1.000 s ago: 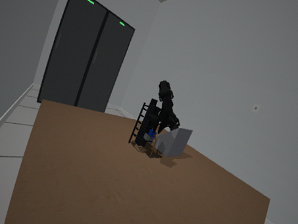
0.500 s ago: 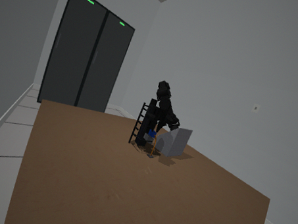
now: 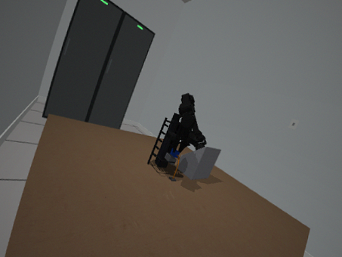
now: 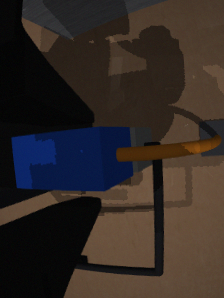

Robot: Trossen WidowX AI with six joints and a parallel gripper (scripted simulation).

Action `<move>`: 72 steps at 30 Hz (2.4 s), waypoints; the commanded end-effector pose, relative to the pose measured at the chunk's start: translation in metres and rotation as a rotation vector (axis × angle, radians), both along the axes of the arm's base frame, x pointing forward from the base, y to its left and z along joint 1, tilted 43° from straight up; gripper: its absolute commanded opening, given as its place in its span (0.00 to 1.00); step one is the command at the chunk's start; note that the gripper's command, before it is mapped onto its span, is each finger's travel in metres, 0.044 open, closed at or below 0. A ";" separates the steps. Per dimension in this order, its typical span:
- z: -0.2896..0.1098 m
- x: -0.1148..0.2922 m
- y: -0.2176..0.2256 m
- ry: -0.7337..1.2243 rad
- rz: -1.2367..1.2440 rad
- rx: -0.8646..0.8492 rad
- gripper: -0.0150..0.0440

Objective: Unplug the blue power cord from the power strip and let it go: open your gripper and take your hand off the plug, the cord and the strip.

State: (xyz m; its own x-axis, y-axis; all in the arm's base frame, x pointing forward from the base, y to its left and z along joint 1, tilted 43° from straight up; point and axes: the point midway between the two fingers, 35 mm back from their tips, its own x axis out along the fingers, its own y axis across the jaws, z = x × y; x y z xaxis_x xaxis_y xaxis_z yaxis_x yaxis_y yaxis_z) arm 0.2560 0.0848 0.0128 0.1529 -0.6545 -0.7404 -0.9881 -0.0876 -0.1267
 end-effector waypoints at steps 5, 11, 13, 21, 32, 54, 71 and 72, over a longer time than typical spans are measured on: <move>0.000 0.000 0.000 0.000 0.000 0.000 0.36; 0.000 0.000 0.000 0.000 0.000 0.000 0.29; 0.000 0.000 0.001 0.000 0.000 0.000 0.25; -0.007 0.001 0.009 0.001 0.001 0.001 0.25; -0.018 0.002 0.023 0.002 0.002 0.001 0.25; -0.035 0.000 0.051 0.005 0.004 0.000 0.30; -0.049 0.001 0.078 0.005 0.004 0.000 1.00; -0.054 0.001 0.086 0.005 0.004 0.000 1.00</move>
